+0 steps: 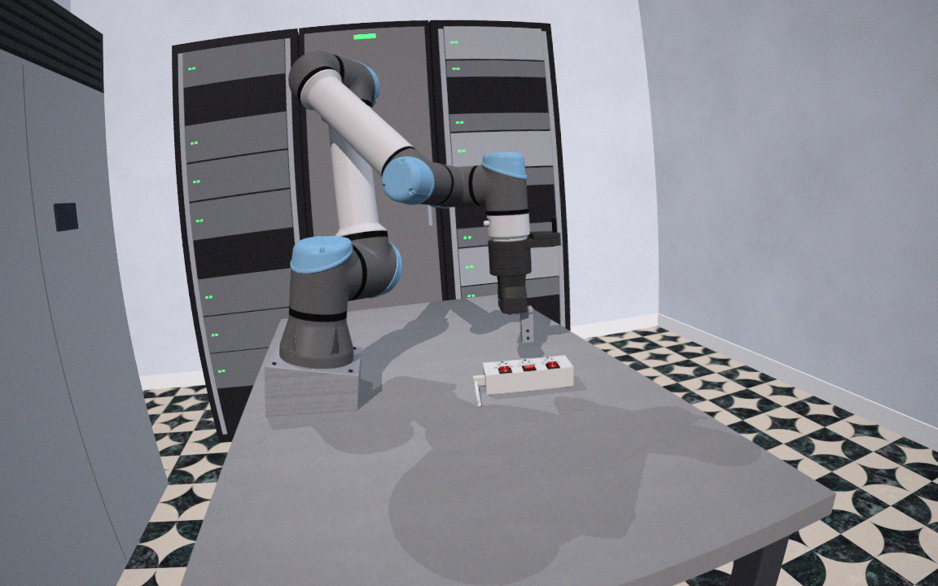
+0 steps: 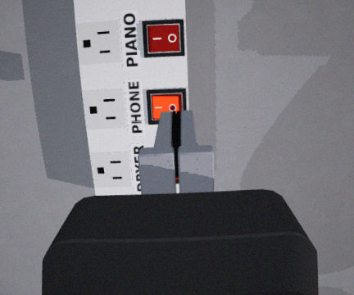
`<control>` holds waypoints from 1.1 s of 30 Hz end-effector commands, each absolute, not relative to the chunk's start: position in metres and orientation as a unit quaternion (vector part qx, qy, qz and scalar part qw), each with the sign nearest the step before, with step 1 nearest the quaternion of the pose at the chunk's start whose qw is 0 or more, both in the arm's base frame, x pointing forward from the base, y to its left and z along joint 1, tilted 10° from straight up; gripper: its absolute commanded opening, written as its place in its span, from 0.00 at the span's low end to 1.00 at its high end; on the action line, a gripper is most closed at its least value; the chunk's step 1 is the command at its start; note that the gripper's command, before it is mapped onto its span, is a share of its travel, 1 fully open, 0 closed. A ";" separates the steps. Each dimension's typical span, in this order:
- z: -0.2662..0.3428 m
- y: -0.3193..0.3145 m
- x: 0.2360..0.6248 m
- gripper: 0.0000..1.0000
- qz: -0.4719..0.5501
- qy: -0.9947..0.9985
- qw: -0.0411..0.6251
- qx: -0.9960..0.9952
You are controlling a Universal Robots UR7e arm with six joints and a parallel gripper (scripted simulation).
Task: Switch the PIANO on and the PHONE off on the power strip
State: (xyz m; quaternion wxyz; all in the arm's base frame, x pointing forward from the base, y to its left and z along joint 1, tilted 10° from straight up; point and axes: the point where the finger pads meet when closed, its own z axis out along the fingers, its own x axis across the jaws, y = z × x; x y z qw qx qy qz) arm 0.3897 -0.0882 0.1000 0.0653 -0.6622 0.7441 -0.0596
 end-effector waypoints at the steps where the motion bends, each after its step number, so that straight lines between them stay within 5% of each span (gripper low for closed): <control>1: 0.100 -0.088 0.390 0.00 -0.060 0.744 0.065 -0.662; 33: 0.093 -0.088 0.392 0.00 -0.060 0.746 0.065 -0.660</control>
